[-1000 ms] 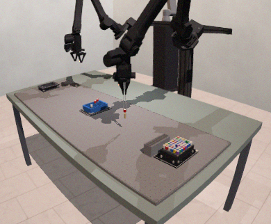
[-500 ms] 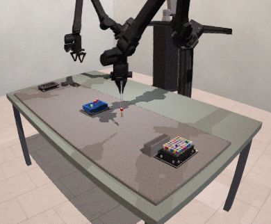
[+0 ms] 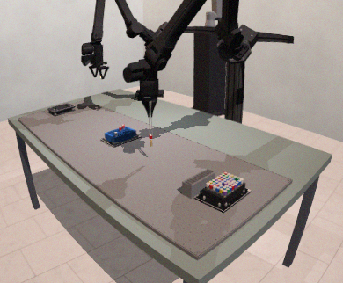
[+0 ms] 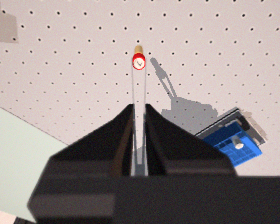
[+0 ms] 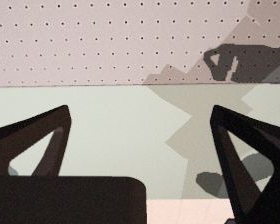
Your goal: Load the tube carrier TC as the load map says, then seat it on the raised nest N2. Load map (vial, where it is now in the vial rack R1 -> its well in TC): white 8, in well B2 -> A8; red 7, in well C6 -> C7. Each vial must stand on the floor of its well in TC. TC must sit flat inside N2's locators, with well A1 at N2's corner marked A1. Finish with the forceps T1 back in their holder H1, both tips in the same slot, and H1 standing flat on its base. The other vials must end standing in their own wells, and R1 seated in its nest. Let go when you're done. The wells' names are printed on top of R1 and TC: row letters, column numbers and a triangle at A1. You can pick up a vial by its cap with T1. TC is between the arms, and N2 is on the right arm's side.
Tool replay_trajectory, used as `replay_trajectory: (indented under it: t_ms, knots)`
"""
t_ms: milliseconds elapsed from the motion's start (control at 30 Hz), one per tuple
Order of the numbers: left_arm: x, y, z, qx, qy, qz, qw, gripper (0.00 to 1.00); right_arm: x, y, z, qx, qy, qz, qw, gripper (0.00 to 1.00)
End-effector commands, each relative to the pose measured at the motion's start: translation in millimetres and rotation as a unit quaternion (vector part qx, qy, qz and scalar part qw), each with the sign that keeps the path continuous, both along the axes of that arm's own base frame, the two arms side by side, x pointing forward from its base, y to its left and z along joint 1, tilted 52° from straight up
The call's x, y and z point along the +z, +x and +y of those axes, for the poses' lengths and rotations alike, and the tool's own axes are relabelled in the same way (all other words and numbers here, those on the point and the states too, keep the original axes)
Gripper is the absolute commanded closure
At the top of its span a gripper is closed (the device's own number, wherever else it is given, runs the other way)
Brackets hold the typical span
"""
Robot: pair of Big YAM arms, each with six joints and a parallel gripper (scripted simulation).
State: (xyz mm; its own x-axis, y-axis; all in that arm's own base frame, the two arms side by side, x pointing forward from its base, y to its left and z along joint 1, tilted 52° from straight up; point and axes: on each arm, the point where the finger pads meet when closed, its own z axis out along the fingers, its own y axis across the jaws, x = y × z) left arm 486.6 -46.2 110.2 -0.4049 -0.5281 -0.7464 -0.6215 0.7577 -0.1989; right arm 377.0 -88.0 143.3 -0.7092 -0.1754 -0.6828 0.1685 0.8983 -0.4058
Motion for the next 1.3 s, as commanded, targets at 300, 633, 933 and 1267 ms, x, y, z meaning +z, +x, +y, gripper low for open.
replay_trajectory:
  t_ms: [300,633,933,1267]
  knots:
    - [-8.1,8.5,-26.4,-0.004,-0.005,-0.007,1.0,0.91,4.5,2.1,0.6,0.006,-0.005,0.0,1.0,0.0]
    - [-16.5,9.3,-41.4,-0.004,-0.005,-0.005,1.0,0.91,4.5,2.1,0.6,0.006,-0.005,0.0,1.0,0.0]
    - [-22.8,9.3,-51.5,-0.004,-0.003,-0.001,1.0,0.91,4.5,2.1,0.6,0.006,-0.005,0.0,1.0,0.0]
    - [-31.4,9.7,-66.1,-0.004,-0.001,0.003,1.0,0.91,4.5,2.1,0.6,0.006,-0.005,0.0,1.0,0.0]
